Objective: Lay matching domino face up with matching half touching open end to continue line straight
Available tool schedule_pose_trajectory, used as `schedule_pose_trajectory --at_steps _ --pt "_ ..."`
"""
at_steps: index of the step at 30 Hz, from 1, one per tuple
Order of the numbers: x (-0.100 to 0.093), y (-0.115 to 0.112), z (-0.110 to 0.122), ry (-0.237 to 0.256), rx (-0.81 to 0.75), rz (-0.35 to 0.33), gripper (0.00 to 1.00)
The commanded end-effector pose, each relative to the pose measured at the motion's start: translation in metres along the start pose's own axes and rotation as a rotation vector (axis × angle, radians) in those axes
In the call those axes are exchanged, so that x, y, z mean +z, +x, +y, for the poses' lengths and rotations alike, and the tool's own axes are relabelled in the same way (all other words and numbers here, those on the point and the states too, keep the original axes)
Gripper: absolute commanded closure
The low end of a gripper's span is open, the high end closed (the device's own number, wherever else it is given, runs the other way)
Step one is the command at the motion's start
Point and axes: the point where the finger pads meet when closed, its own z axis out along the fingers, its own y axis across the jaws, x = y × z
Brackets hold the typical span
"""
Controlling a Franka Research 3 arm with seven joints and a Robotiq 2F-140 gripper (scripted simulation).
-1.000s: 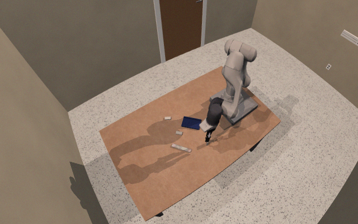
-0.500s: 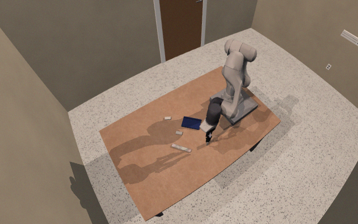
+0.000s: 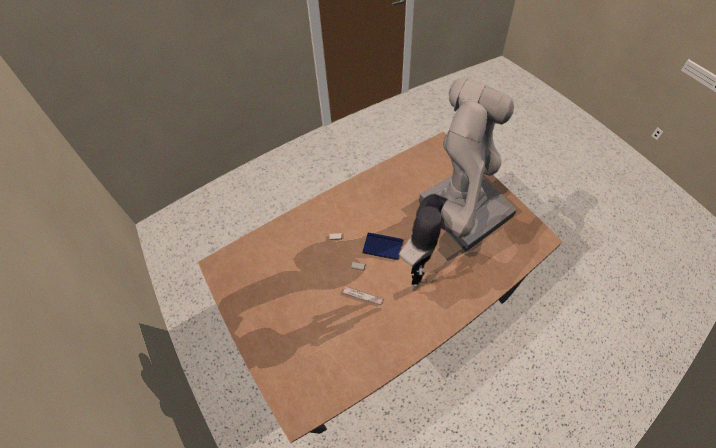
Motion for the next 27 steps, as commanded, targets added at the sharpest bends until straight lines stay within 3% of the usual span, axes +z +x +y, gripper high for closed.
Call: schedule_pose_trajectory --at_steps 1,27 --pt "0.0 0.002 0.0 0.004 -0.012 0.0 0.67" --pt "0.019 0.002 0.0 0.004 -0.012 0.0 0.67"
